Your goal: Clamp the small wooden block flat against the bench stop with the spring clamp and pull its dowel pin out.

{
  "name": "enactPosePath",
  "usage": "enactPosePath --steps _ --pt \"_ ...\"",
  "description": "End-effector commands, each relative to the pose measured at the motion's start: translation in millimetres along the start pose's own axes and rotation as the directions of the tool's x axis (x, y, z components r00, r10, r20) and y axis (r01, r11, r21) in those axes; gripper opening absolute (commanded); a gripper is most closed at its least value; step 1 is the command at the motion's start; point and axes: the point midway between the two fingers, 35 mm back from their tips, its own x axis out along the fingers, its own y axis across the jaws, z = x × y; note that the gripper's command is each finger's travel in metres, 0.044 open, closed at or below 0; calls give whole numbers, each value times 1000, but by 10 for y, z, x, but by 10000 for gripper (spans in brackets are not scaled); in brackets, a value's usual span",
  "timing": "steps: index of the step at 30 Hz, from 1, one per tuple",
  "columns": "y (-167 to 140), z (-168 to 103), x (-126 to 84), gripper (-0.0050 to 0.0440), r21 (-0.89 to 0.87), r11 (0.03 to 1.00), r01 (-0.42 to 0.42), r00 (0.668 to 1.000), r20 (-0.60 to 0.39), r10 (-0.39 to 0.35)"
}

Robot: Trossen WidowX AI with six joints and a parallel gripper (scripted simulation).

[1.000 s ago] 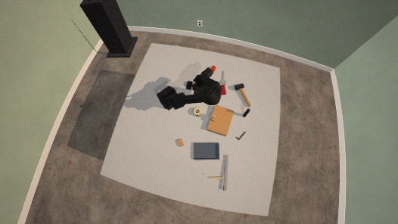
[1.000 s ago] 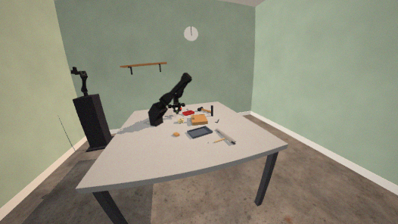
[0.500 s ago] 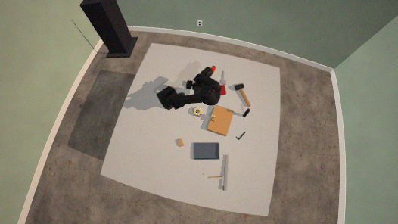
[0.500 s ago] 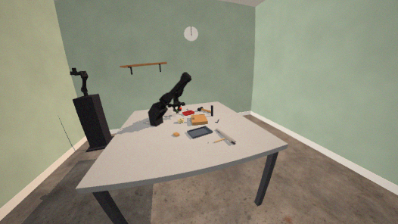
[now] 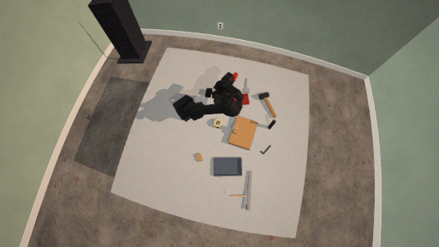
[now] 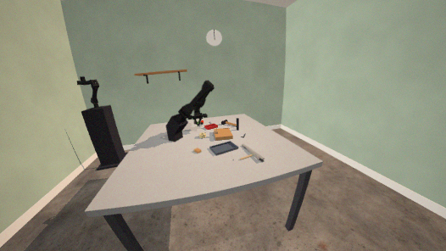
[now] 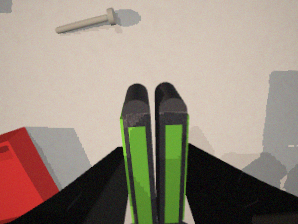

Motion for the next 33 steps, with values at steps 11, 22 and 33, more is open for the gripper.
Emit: enactPosePath --steps 11,22,33 --pt "10 -5 -103 0 6 1000 -1 1000 -6 1" --pt "7 9 -186 0 6 1000 -2 1000 -4 2" --pt "5 23 -254 0 6 1000 -4 1000 -3 4"
